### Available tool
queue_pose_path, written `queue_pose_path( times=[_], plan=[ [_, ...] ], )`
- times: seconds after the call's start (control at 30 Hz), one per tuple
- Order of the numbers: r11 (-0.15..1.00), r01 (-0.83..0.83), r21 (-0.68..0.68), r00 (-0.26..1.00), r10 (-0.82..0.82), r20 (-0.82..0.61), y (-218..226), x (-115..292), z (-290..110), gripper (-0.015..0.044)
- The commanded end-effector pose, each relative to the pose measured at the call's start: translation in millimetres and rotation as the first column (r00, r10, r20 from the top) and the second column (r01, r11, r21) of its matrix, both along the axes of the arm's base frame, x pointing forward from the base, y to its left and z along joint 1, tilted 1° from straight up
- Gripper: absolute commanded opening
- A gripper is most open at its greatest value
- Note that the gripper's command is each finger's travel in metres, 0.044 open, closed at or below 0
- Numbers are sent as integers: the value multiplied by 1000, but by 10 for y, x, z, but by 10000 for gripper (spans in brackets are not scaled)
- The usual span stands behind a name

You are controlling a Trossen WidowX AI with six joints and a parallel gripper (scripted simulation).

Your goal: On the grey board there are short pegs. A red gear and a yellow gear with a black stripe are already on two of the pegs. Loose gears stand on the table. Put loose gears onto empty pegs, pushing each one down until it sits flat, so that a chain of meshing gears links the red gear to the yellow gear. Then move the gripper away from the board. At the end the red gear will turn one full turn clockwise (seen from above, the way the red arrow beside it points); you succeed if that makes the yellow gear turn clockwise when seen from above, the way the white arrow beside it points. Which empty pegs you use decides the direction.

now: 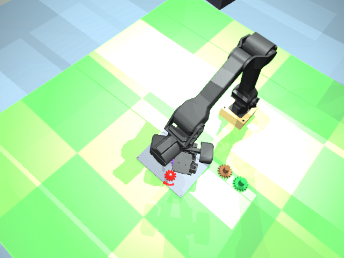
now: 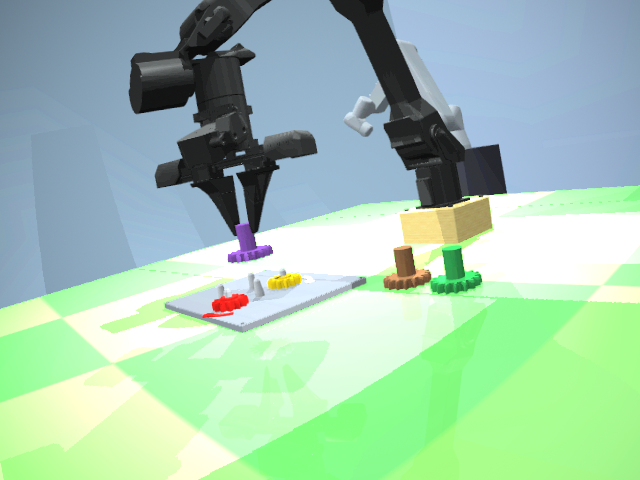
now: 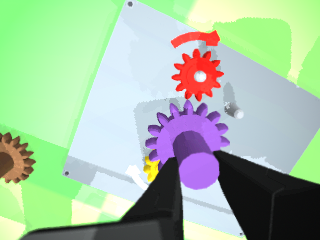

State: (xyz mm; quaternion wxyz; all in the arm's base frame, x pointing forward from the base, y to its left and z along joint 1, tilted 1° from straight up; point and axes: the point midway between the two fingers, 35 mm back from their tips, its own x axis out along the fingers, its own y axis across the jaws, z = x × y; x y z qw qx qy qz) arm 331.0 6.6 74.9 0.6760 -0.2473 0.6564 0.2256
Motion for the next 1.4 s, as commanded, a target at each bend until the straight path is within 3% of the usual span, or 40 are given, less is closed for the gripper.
queue_pose_path(
  times=[0.0, 0.3, 0.87, 1.37],
  plan=[
    [999, -47, -6, 999, 47, -6, -11, -14, -68, 0],
    [1000, -27, -6, 1000, 27, -5, -19, -4, -197, 0],
    [957, 289, 5, 957, -289, 1, -24, -6, -377, 0],
    [999, 47, -3, 999, -47, -3, -14, -4, -390, 0]
  ],
)
